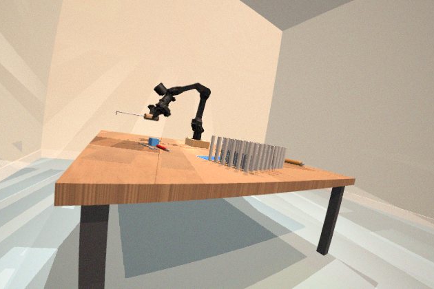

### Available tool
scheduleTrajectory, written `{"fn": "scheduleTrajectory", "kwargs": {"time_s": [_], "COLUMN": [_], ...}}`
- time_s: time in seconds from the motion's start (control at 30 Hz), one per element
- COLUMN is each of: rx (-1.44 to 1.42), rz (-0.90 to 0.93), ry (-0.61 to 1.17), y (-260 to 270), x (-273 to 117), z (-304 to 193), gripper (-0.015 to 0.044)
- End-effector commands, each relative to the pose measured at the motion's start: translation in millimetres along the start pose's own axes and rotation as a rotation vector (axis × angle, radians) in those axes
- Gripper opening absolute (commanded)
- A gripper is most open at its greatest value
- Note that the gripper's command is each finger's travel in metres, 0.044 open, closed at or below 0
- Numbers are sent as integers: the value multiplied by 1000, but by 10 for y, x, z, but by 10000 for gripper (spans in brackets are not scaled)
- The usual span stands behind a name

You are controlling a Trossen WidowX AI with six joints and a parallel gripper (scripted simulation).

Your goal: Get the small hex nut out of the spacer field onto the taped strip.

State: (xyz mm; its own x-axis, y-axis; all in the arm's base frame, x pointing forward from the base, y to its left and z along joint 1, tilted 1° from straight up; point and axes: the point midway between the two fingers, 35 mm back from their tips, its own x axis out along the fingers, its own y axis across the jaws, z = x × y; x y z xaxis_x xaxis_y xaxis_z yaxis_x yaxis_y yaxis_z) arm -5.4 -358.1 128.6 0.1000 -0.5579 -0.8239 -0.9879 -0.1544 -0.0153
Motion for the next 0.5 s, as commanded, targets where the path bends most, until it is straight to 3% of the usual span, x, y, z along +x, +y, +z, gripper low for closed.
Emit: {"fn": "scheduleTrajectory", "kwargs": {"time_s": [0.0, 0.47], "rx": [4, 4], "rz": [6, 6], "ry": [9, 9], "y": [12, 19], "x": [31, 167], "z": [-7, 50], "gripper": [0, 0]}}
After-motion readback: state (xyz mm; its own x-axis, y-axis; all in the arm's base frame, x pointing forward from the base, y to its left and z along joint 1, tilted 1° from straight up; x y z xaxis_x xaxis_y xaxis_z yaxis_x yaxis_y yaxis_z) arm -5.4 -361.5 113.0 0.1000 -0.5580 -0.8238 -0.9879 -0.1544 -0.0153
